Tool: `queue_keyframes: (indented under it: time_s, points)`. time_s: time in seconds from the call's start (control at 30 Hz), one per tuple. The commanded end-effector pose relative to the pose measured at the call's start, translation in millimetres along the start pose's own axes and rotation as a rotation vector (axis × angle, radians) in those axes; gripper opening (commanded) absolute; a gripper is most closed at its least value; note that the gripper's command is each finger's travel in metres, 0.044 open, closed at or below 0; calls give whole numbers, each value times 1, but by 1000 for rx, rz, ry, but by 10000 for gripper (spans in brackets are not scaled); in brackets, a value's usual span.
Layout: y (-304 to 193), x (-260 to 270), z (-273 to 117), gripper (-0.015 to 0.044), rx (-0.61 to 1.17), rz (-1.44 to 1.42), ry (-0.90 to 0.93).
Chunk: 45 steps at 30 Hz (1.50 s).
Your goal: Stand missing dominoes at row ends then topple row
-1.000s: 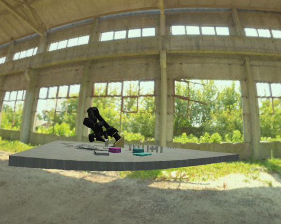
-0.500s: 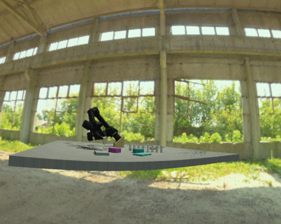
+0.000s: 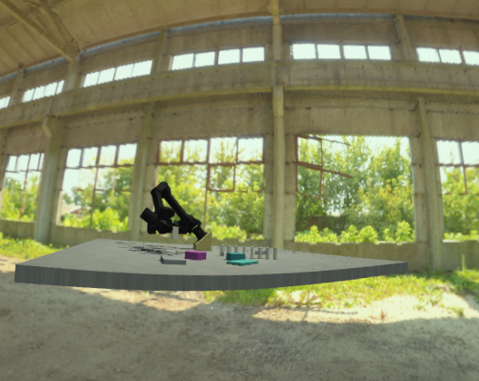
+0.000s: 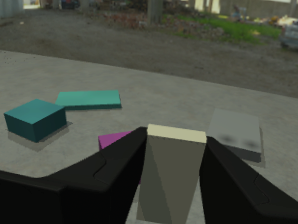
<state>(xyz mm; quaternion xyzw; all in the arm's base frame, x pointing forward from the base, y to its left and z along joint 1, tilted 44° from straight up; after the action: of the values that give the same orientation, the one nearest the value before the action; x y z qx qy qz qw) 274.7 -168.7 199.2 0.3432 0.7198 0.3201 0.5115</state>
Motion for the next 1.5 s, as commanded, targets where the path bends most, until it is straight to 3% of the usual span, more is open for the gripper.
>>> queue_keyframes:
  time_s: [0.0,0.63,1.23,1.47]
  points:
    - [-2,4,-8,107,-49,-51,-1]
    - [-2,4,-8,107,-52,-54,-1]
    - [-67,-8,-1,107,-45,-51,-3]
    - [-69,-8,0,107,-45,-51,-3]
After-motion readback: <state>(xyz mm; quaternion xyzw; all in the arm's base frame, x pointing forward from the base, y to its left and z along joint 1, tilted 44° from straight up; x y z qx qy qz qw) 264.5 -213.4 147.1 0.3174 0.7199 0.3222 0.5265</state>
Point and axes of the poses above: the point midway between the two fingers, 35 mm back from their tips, its own z axis out along the fingers, its own x axis across the jaws, y = z × x, the point moved 10 cm from there along -z, back along the fingers, and after that the axes turned 8 degrees about z, right-handed, at the moved point
